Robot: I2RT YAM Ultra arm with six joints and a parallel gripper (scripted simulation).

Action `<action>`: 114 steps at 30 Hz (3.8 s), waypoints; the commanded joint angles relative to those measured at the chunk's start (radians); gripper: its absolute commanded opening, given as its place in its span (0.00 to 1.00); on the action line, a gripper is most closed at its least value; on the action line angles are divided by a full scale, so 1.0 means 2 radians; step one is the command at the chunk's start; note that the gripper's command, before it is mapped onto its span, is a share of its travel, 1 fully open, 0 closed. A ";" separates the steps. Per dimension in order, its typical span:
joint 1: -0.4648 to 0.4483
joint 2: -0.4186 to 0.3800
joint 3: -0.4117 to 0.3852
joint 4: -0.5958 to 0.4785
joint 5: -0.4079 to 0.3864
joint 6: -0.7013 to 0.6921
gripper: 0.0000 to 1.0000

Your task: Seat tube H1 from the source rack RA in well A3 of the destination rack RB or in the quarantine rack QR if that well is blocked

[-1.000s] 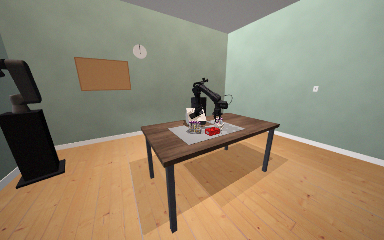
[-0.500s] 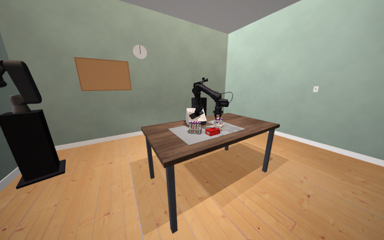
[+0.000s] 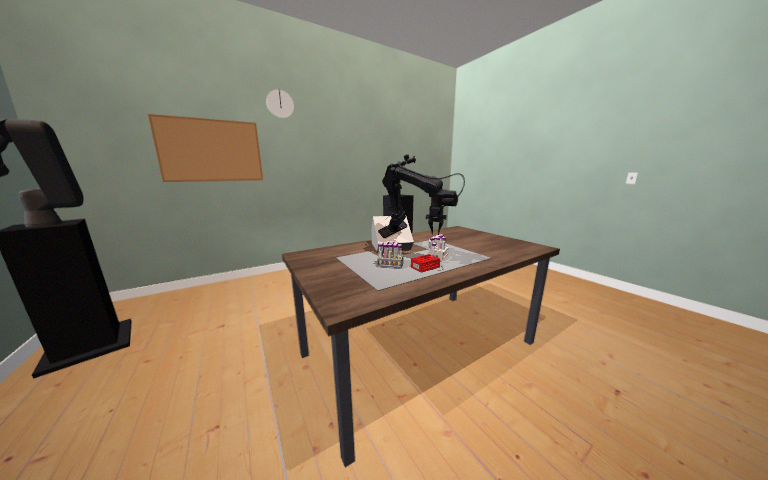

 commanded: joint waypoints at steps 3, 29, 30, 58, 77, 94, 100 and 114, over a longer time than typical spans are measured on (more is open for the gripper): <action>0.017 -0.023 0.028 -0.036 0.015 0.020 0.30; -0.005 -0.129 -0.096 -0.036 0.012 -0.171 0.30; -0.009 -0.141 -0.107 -0.037 0.011 -0.191 0.30; -0.216 -0.267 -0.168 -0.020 -0.088 -0.602 0.30; -0.727 -0.245 -0.164 -0.023 -0.370 -0.997 0.30; -0.930 -0.155 -0.132 -0.074 -0.514 -1.218 0.30; -0.933 -0.161 -0.130 -0.080 -0.516 -1.223 0.30; -0.925 -0.146 -0.160 -0.058 -0.518 -1.220 0.30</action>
